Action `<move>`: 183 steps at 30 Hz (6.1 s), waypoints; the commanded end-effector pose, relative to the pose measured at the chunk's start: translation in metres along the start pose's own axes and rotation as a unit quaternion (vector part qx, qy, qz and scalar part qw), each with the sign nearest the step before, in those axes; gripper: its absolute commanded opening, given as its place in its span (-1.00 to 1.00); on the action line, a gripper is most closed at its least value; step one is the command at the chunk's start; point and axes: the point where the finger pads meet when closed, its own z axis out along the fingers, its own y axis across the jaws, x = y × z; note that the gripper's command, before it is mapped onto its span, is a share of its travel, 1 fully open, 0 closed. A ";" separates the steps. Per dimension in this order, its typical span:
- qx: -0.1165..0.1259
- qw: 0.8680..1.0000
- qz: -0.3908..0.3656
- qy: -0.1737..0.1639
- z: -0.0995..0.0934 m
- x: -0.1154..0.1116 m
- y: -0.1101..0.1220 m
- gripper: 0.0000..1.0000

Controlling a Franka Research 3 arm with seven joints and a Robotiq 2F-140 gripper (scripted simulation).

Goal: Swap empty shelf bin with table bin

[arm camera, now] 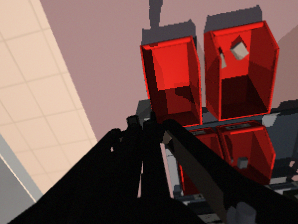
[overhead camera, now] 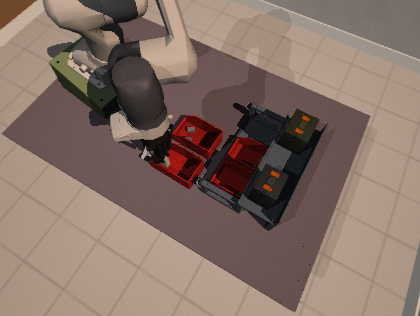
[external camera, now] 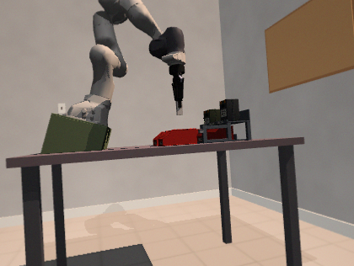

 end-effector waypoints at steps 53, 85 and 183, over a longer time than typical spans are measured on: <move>0.000 1.000 0.006 0.001 -0.012 0.001 0.137 -0.69; 0.000 1.000 0.006 0.001 0.007 0.001 0.137 -0.69; 0.000 1.000 0.006 0.001 0.056 -0.001 0.136 -0.69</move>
